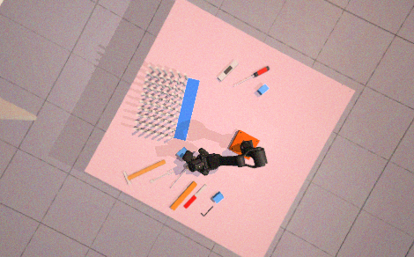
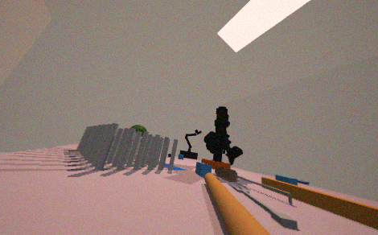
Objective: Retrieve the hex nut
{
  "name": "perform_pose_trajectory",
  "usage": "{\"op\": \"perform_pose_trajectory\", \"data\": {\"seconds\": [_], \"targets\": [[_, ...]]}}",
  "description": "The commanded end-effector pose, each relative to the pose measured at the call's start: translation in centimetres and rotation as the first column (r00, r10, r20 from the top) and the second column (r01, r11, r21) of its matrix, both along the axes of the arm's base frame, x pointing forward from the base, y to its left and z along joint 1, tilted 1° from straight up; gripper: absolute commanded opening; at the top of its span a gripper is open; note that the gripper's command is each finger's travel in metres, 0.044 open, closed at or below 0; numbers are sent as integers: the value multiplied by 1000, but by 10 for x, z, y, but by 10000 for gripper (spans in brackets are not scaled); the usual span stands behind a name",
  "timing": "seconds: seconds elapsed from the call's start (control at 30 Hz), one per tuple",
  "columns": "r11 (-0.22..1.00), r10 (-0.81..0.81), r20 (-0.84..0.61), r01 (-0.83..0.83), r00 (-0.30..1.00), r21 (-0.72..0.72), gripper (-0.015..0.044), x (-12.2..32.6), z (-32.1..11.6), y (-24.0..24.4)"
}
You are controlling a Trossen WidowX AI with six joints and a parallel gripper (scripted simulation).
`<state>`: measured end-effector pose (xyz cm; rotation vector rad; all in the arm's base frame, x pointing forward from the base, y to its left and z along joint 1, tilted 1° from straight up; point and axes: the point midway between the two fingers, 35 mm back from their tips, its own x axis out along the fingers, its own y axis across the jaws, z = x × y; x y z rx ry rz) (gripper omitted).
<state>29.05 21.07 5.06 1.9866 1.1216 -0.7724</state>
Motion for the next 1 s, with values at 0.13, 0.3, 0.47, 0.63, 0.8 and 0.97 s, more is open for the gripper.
{"op": "perform_pose_trajectory", "data": {"seconds": [0.13,0.3,0.47,0.63,0.8,0.97], "targets": [[1000,0,-15,0,1000,-10,280,-3,-18,-2],[1000,0,-16,-1,1000,-11,280,-4,-26,-2],[1000,0,-16,0,1000,-11,280,-4,-34,-3],[1000,-1,-17,1,1000,-11,280,-5,-42,-3],[1000,-2,-17,2,1000,-11,254,-6,-44,-3],[1000,-2,-17,2,1000,-11,220,-6,-44,-3]]}}
